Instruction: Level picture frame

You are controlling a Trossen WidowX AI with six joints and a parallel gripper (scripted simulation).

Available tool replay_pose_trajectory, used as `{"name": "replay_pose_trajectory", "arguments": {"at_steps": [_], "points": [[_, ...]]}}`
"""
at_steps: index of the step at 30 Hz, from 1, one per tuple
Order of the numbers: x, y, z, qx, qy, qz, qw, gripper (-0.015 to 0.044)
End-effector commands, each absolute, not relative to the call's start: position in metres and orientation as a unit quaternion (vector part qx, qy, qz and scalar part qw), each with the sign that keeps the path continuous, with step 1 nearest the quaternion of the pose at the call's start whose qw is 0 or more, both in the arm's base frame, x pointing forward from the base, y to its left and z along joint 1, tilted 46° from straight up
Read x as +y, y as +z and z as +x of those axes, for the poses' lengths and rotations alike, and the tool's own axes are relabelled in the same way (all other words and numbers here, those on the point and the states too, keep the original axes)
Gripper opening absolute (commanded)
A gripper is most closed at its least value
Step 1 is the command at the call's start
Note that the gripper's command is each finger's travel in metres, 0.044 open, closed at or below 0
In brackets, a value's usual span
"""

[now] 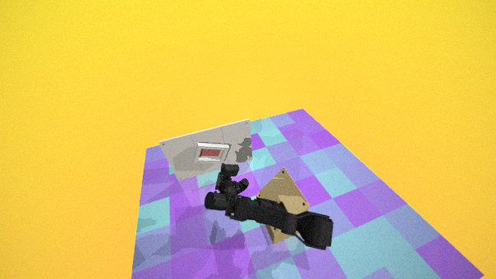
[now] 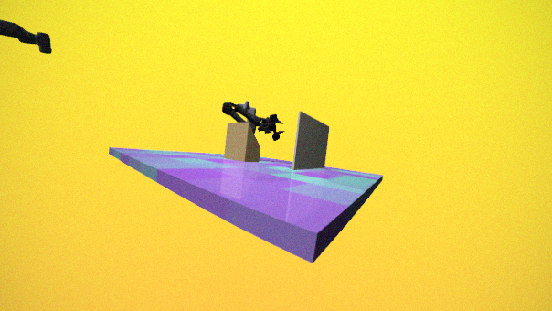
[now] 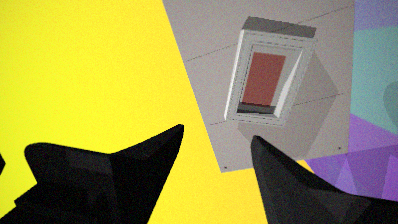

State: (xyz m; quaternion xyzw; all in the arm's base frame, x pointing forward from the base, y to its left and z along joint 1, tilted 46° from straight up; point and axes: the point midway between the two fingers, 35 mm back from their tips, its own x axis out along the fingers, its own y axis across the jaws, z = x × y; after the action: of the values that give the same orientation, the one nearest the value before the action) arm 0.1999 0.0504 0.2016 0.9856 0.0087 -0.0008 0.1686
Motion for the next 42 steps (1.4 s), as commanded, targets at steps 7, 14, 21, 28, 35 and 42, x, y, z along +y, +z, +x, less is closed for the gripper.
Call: {"name": "replay_pose_trajectory", "arguments": {"at_steps": [7,14,21,28,35,42], "points": [[0.05,0.202,0.2,0.006,0.0,0.986,0.165,0.026],[0.05,0.202,0.2,0.006,0.0,0.986,0.165,0.026],[0.05,0.202,0.2,0.006,0.0,0.986,0.165,0.026],[0.055,0.203,0.206,0.008,-0.001,0.986,0.168,0.026],[0.073,0.202,0.236,0.007,0.0,0.986,0.167,0.026],[0.085,0.189,0.266,0.006,0.0,0.986,0.168,0.026]]}}
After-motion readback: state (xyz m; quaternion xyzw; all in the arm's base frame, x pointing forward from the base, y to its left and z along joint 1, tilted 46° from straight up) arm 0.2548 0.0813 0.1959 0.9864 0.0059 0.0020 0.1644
